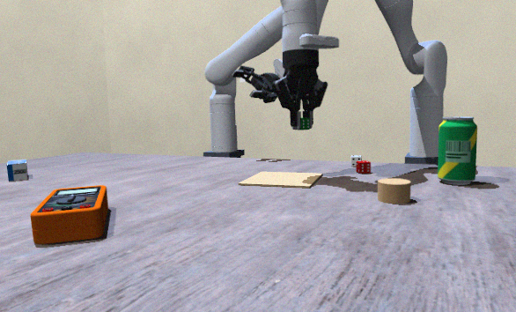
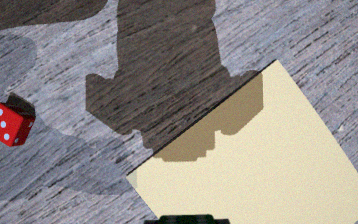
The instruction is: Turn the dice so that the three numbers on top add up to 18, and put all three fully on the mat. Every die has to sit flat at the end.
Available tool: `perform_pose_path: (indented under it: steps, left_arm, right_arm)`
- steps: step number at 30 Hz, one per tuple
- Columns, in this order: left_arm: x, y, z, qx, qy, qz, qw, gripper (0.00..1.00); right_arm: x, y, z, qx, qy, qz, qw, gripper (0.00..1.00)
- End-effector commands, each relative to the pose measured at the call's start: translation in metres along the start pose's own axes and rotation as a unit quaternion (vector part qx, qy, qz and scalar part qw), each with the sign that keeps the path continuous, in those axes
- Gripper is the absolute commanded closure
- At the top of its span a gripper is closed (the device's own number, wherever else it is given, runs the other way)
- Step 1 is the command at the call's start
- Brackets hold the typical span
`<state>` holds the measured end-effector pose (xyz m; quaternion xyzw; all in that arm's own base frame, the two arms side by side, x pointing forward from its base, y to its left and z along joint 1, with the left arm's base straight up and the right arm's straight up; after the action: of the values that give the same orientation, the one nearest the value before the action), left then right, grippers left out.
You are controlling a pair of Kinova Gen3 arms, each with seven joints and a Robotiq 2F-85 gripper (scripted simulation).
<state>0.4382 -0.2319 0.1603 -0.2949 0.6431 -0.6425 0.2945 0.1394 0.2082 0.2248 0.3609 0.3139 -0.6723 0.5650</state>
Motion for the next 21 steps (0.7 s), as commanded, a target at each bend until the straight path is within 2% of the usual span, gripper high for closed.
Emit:
perform_pose_path:
  steps: [1, 14, 21]
  left_arm:
    - [0.0000, -0.0043, 0.0004, 0.001, 0.000, 0.000, 1.000, 0.715]
    - [-0.0008, -0.0041, 0.0006, 0.000, 0.004, 0.000, 1.000, 0.715]
    - [-0.0066, -0.0032, 0.0026, -0.001, 0.030, 0.000, 1.000, 0.715]
  right_arm:
    - [-0.0004, 0.0000, 0.0002, 0.000, 0.001, 0.000, 1.000, 0.002]
    - [-0.0004, 0.0000, 0.0002, 0.000, 0.001, 0.000, 1.000, 0.002]
    - [-0.0004, 0.0000, 0.0002, 0.000, 0.001, 0.000, 1.000, 0.002]
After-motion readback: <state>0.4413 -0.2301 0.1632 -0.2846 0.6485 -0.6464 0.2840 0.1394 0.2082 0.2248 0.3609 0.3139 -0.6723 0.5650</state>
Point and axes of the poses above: on each arm, the point where the finger pads meet when closed, its own y axis out along the fingers, its own z axis across the jaws, x = y × z, the point moved 4 cm from there along -y, back along the fingers, and after that the axes turned 11 degrees about y, right-handed, at the moved point
